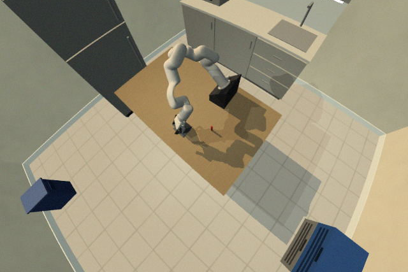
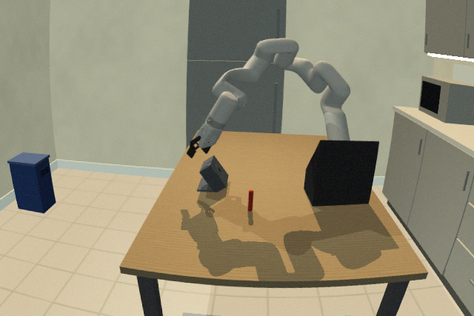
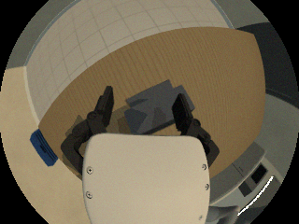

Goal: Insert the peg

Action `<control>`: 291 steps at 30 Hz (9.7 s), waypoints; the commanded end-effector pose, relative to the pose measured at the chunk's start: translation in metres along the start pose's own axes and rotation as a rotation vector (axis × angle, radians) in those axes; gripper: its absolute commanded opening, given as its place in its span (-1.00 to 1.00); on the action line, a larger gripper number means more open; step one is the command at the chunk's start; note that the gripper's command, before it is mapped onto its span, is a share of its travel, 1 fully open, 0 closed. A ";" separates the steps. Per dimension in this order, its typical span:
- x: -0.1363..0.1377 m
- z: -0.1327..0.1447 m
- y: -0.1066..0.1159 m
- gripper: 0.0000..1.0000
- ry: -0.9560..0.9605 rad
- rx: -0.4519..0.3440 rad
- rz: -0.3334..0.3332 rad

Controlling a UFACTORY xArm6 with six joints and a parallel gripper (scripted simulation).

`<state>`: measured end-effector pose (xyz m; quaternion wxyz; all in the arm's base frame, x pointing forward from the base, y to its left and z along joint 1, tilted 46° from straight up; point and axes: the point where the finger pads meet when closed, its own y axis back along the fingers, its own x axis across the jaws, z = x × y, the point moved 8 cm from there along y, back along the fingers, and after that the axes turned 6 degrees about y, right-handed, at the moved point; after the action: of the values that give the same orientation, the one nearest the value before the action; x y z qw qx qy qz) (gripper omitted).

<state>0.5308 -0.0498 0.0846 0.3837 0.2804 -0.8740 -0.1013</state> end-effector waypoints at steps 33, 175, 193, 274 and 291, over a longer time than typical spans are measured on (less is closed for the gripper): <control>-0.079 0.209 0.123 1.00 0.009 -0.553 -0.013; -0.001 0.173 0.103 -1.00 0.145 -0.278 -0.050; 0.024 0.167 0.095 -1.00 0.190 -0.184 -0.070; 0.113 0.165 0.089 -1.00 0.372 0.223 -0.211; 0.127 0.170 0.094 -1.00 0.406 0.305 -0.252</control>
<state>0.3007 -0.0508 0.0817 0.4902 0.4493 -0.7460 0.0360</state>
